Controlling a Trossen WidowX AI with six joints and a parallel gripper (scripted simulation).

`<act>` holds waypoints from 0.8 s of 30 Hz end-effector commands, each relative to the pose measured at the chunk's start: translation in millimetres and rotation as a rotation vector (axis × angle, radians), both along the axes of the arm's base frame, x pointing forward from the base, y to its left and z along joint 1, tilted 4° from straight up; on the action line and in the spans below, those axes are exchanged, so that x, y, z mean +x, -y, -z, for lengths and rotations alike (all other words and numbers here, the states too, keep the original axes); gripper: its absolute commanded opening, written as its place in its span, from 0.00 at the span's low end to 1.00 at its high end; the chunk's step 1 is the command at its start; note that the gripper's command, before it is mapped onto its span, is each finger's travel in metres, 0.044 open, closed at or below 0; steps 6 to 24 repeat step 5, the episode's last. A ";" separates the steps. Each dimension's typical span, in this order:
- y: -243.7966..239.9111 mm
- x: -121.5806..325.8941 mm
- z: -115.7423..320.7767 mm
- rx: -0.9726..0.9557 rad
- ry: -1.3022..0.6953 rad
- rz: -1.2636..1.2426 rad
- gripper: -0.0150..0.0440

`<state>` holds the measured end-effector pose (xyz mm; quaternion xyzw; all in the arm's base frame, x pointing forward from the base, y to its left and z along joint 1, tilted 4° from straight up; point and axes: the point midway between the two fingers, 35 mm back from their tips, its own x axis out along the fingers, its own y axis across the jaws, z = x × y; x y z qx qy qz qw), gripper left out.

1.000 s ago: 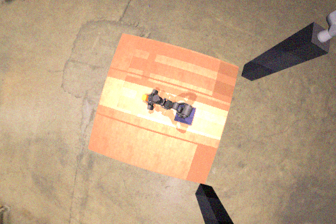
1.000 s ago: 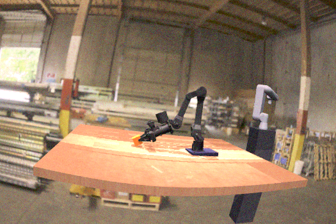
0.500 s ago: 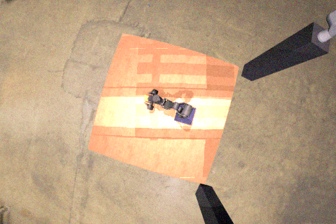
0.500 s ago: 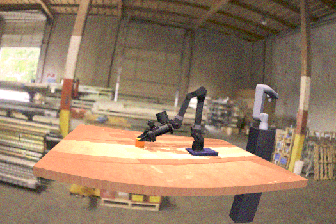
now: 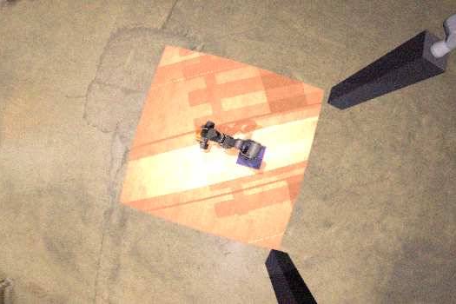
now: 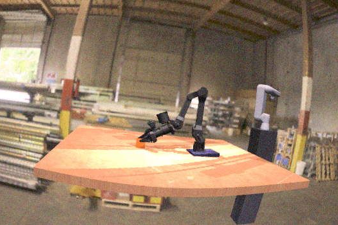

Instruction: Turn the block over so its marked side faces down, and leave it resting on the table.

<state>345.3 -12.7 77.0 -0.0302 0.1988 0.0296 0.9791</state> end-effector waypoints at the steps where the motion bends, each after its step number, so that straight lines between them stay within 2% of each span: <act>1: -0.4 -0.1 0.1 0.005 -0.001 -0.002 1.00; 24: -0.4 -0.1 0.1 0.005 -0.001 -0.002 1.00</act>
